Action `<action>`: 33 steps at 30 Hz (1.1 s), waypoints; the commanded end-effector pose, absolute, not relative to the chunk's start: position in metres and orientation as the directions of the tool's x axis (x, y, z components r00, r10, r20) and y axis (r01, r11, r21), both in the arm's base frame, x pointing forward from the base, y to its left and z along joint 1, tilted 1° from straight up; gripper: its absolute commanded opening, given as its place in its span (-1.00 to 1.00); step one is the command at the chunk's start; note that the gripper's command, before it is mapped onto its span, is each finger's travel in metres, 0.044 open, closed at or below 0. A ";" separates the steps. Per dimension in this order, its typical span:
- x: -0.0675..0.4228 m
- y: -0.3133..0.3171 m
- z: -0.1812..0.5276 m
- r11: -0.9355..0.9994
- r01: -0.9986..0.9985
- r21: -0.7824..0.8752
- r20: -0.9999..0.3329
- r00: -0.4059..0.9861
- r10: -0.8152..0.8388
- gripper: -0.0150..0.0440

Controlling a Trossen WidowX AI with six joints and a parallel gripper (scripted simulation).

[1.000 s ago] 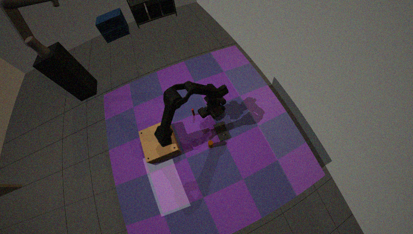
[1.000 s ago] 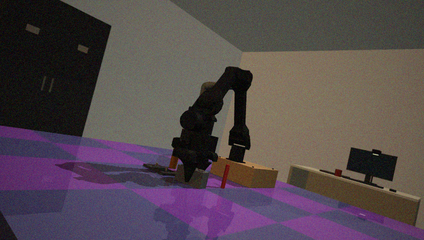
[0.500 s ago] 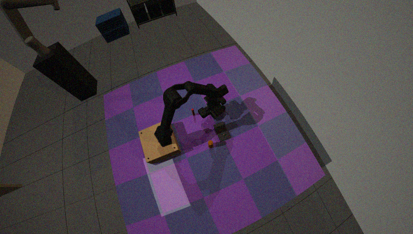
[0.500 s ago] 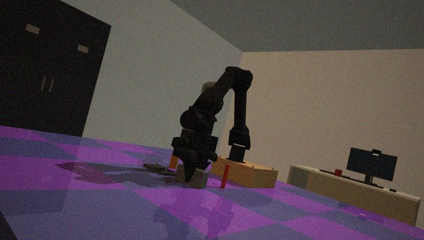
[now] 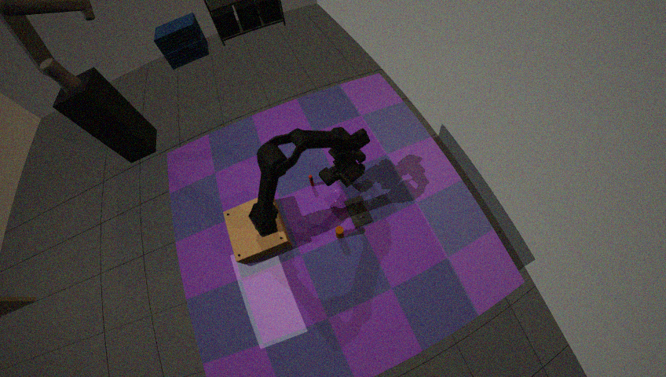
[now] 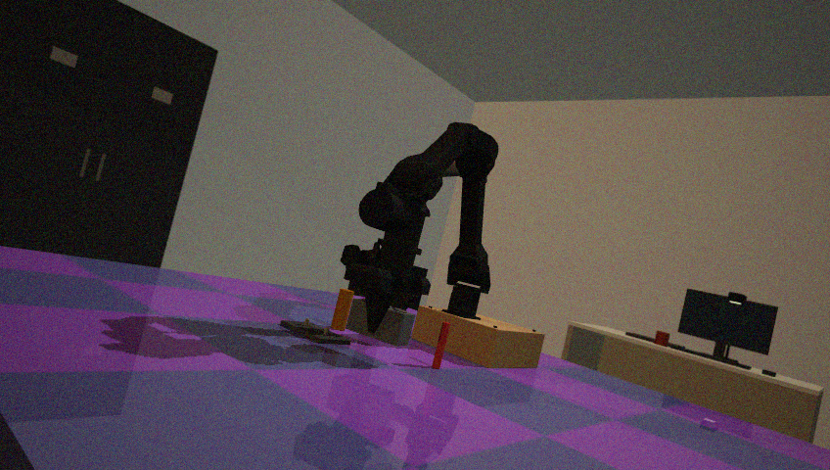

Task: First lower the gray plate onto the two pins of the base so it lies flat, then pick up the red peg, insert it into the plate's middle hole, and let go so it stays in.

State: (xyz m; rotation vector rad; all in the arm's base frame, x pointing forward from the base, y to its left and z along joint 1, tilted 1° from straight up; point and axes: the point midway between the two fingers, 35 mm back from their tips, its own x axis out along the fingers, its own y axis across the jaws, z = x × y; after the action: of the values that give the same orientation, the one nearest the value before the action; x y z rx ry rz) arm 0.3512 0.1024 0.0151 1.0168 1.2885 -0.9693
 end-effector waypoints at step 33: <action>0.337 0.096 0.108 0.237 0.971 0.037 -0.999 0.038 -0.002 -0.49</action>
State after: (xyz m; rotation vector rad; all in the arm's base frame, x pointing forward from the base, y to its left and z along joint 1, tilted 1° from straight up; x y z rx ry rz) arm 0.3355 0.1001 0.1081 1.0372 1.2819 -1.0035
